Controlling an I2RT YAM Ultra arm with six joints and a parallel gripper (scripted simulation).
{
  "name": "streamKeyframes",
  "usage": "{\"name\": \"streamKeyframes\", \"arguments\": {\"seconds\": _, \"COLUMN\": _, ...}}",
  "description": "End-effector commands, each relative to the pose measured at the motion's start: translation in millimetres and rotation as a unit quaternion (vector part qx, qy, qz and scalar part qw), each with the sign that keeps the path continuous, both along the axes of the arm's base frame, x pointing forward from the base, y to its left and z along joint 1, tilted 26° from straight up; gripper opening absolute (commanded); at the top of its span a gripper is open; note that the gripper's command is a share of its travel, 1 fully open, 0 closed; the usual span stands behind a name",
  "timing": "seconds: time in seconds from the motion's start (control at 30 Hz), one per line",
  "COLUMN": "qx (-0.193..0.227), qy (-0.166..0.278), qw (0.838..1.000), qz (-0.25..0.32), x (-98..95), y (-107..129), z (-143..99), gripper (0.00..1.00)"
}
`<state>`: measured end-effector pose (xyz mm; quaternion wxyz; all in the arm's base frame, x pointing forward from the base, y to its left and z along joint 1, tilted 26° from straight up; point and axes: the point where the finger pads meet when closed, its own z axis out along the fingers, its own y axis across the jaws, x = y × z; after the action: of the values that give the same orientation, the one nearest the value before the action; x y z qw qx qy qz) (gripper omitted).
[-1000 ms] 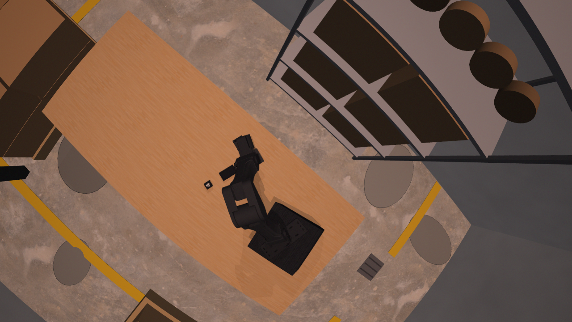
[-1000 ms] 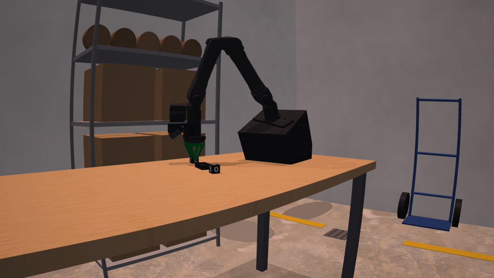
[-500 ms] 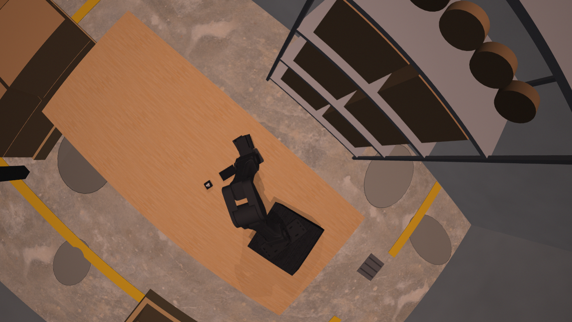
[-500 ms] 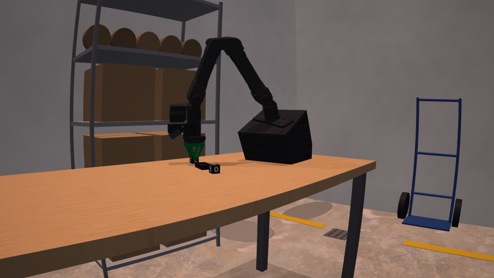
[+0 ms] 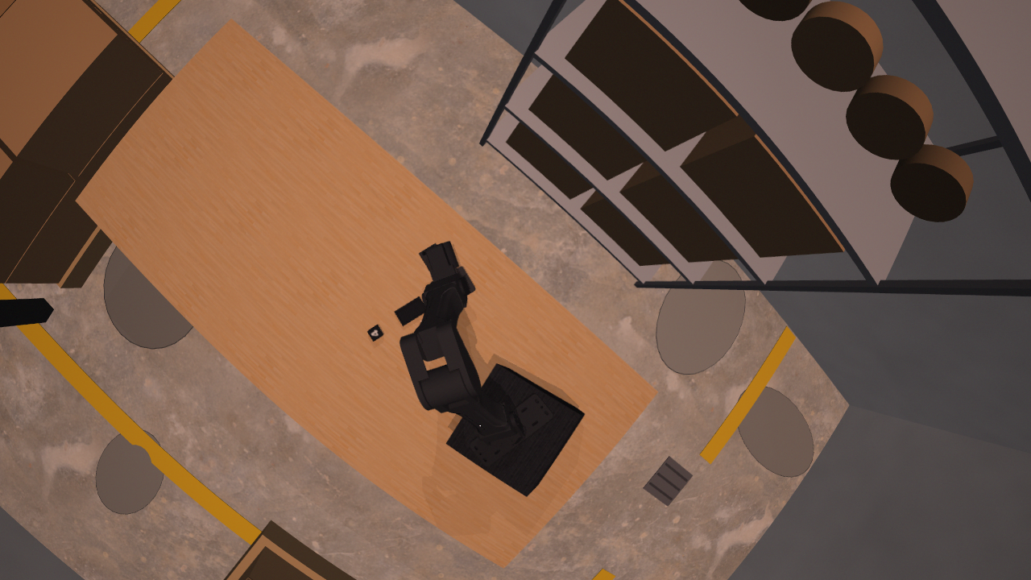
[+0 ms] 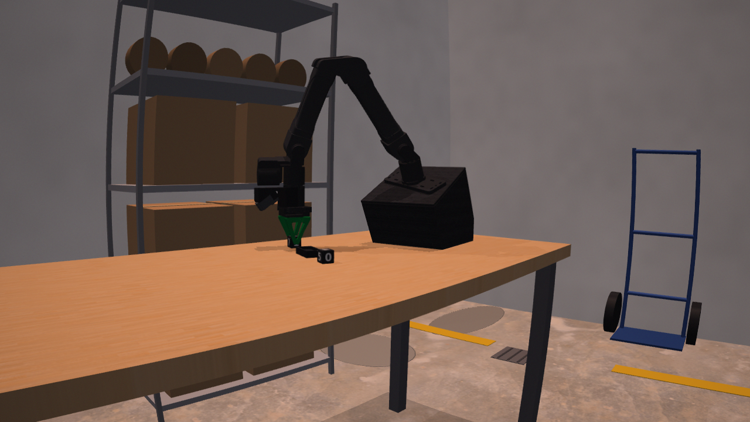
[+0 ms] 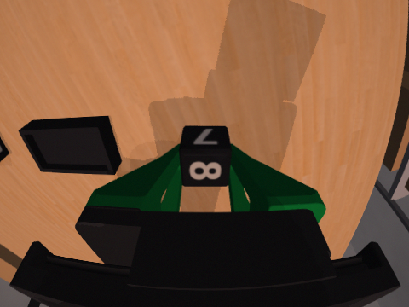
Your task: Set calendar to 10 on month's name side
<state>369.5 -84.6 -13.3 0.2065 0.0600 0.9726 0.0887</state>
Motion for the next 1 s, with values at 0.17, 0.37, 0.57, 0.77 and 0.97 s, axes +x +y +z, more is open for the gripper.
{"name": "streamKeyframes", "arguments": {"seconds": 0.17, "qx": -0.003, "qy": -0.007, "qw": 1.0, "qz": -0.001, "x": 2.9, "y": -2.2, "z": 3.6, "gripper": 0.26}}
{"name": "streamKeyframes", "arguments": {"seconds": 0.37, "qx": -0.003, "qy": -0.007, "qw": 1.0, "qz": -0.001, "x": 3.1, "y": -2.2, "z": 3.2, "gripper": 0.26}}
{"name": "streamKeyframes", "arguments": {"seconds": 0.57, "qx": -0.003, "qy": -0.007, "qw": 1.0, "qz": -0.001, "x": 3.4, "y": -2.0, "z": 2.4, "gripper": 0.26}}
{"name": "streamKeyframes", "arguments": {"seconds": 0.77, "qx": -0.003, "qy": -0.007, "qw": 1.0, "qz": -0.001, "x": 4.1, "y": -1.8, "z": 0.9, "gripper": 0.26}}
{"name": "streamKeyframes", "arguments": {"seconds": 0.97, "qx": -0.003, "qy": -0.007, "qw": 1.0, "qz": -0.001, "x": 4.4, "y": -1.7, "z": 0.3, "gripper": 0.26}}
